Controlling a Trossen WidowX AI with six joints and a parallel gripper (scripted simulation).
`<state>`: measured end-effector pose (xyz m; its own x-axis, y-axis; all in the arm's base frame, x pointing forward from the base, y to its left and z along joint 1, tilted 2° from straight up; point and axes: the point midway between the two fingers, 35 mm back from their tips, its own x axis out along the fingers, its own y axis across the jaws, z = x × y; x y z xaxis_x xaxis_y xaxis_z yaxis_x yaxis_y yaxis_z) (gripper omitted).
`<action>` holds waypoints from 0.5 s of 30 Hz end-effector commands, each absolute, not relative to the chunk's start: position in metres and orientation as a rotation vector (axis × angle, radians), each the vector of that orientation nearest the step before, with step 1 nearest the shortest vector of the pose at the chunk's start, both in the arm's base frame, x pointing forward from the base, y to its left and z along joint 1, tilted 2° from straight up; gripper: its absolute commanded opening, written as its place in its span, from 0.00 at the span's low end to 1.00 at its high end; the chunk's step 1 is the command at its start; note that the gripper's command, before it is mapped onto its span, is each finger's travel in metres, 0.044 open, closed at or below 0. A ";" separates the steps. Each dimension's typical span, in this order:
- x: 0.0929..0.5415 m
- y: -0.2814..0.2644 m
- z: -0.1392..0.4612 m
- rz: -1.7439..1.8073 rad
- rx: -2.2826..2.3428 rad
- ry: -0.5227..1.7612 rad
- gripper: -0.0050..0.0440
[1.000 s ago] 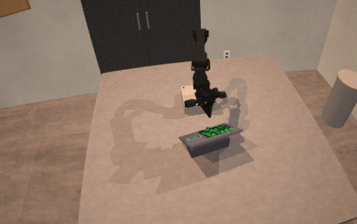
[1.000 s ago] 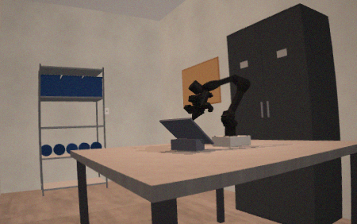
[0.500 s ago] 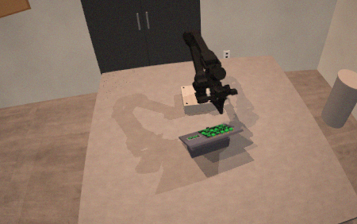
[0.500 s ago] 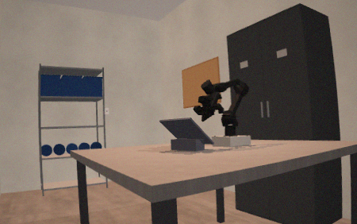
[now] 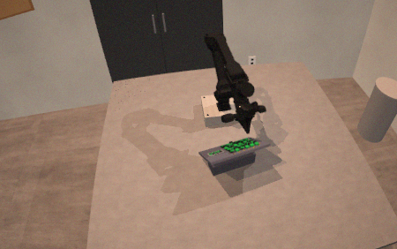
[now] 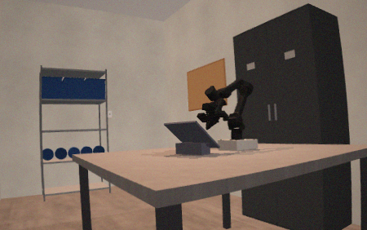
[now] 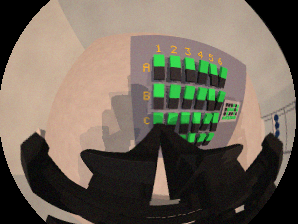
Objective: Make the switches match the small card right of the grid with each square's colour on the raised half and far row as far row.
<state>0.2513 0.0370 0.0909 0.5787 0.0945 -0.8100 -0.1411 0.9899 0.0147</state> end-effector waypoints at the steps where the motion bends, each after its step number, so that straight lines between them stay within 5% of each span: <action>1: 0.255 0.037 0.081 0.135 -0.053 0.953 0.10; 15: 0.263 0.039 0.070 0.135 -0.053 0.953 0.10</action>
<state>0.2616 0.0387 0.0775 0.5780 0.0944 -0.8105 -0.1411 0.9899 0.0147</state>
